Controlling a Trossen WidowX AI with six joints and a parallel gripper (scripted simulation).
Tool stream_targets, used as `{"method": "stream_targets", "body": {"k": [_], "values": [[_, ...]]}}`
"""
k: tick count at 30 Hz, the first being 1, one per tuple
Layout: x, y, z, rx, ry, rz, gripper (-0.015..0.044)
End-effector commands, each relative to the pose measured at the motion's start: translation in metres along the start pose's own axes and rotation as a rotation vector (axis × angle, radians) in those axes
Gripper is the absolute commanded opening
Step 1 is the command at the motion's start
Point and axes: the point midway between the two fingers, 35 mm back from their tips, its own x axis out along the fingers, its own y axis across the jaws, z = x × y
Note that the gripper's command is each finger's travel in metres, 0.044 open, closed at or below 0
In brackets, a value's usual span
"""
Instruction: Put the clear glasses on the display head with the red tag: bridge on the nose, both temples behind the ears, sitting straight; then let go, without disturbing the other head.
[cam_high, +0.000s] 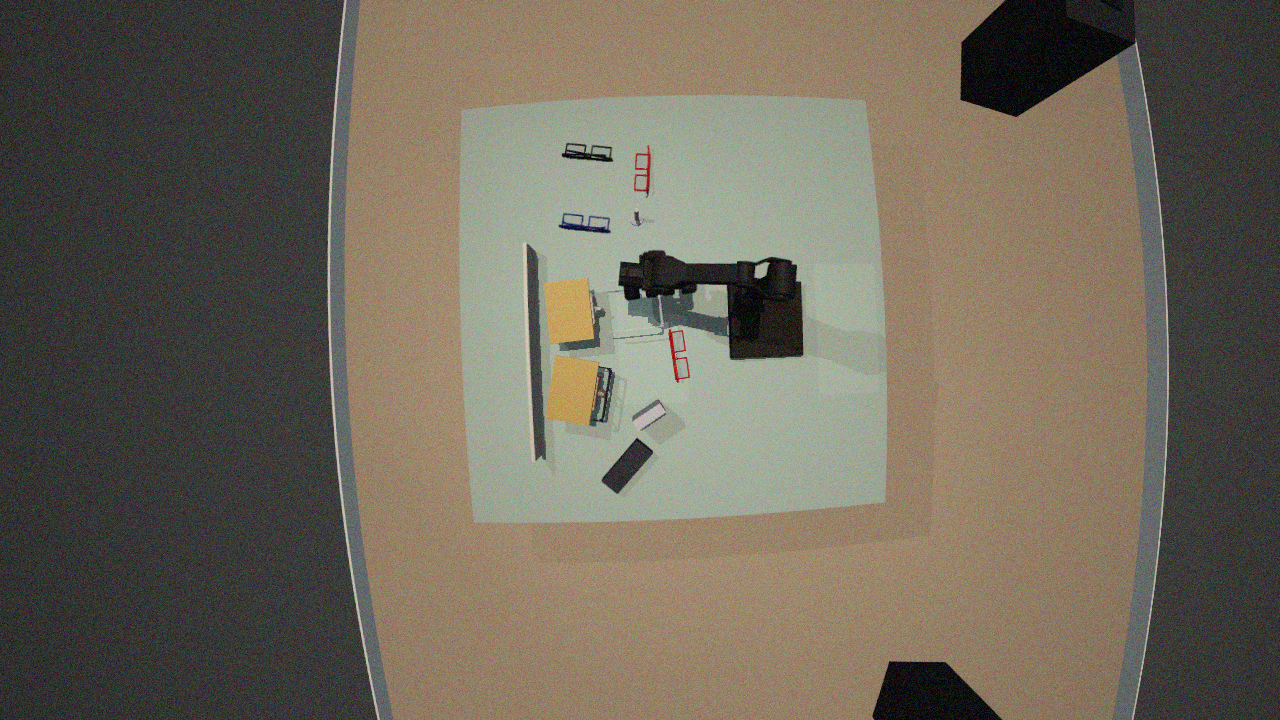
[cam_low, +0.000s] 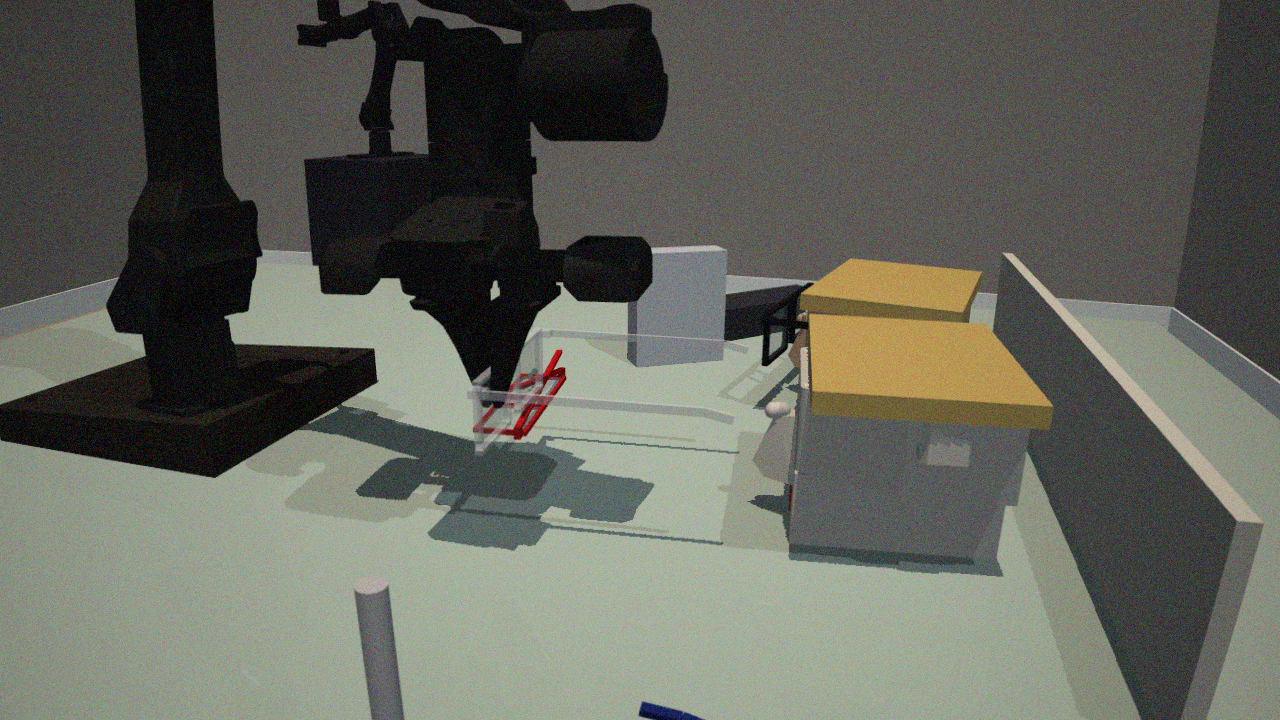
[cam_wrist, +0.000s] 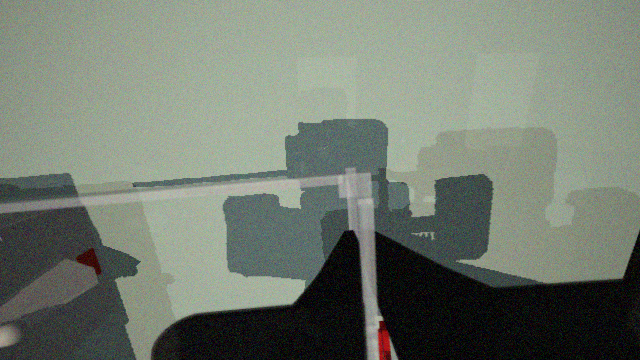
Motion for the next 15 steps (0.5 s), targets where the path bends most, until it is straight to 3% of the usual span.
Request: {"method": "stream_targets", "body": {"k": [1, 15], "values": [[0.0, 0.007, 0.0, 0.002, 0.0, 0.011, 0.0], [0.001, 0.024, 0.0, 0.002, 0.012, 0.016, 0.0]]}}
